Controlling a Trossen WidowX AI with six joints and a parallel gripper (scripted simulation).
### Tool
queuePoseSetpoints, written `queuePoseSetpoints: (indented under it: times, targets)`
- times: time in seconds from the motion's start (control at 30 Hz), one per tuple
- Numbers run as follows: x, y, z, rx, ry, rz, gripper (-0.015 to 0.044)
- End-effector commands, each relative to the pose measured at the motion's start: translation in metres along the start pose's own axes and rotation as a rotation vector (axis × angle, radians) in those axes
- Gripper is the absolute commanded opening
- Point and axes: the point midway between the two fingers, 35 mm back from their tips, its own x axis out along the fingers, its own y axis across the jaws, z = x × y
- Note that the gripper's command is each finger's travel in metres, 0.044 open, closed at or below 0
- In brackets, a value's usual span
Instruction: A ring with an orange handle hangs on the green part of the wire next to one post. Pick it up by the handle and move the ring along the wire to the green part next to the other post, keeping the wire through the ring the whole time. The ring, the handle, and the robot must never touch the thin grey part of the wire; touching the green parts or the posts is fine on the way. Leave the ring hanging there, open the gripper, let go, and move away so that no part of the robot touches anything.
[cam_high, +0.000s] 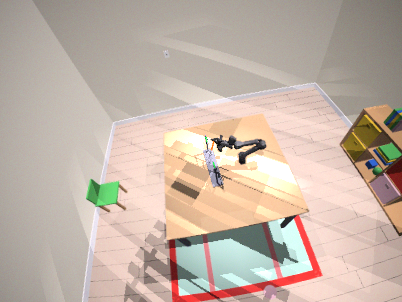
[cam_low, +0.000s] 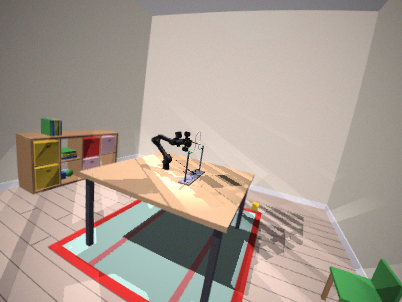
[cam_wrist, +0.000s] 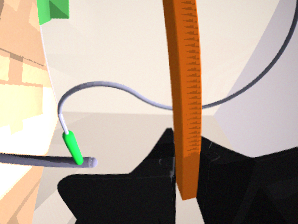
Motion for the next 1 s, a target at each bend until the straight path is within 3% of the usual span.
queuePoseSetpoints:
  times: [0.0, 0.97]
  targets:
    - [-0.002, 0.016, 0.000, 0.072, 0.013, 0.049, -0.0150]
    - [-0.034, 0.102, 0.036, 0.663, 0.092, 0.389, -0.0150]
